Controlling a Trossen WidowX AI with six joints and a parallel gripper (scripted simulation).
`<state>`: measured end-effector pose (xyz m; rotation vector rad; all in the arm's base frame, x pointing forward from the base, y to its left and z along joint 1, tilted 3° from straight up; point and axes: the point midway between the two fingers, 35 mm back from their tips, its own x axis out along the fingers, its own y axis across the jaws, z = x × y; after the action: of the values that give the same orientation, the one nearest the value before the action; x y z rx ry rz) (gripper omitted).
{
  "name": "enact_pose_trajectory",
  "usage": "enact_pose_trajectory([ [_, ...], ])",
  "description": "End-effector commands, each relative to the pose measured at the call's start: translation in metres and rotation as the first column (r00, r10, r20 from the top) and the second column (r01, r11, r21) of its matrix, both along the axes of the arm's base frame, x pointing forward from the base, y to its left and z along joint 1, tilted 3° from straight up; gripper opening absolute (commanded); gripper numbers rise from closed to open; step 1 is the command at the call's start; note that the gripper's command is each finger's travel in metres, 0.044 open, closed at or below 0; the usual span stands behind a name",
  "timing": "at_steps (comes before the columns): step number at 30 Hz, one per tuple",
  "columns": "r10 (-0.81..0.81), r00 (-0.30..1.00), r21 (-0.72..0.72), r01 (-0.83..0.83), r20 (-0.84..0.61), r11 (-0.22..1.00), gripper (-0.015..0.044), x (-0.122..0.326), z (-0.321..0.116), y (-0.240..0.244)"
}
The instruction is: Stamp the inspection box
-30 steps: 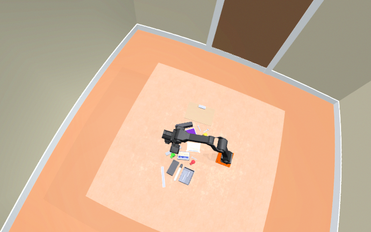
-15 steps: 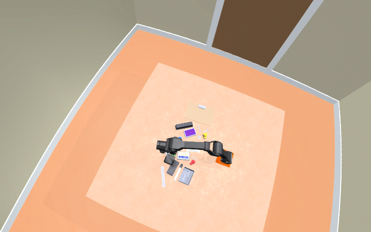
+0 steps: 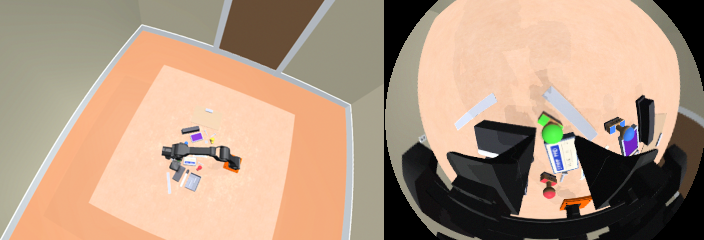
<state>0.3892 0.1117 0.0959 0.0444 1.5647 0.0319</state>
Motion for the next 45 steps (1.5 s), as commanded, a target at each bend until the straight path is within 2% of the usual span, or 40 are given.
enact_pose_trajectory([
  [1,-0.004,1.000,0.005,0.004,-0.001,1.000,0.0222,0.000,-0.006,0.001],
  [30,-0.004,1.000,0.005,0.004,-0.001,1.000,0.0222,-0.003,-0.050,0.004],
  [45,0.000,1.000,0.001,0.000,-0.002,1.000,0.0122,-0.003,-0.048,0.003],
])
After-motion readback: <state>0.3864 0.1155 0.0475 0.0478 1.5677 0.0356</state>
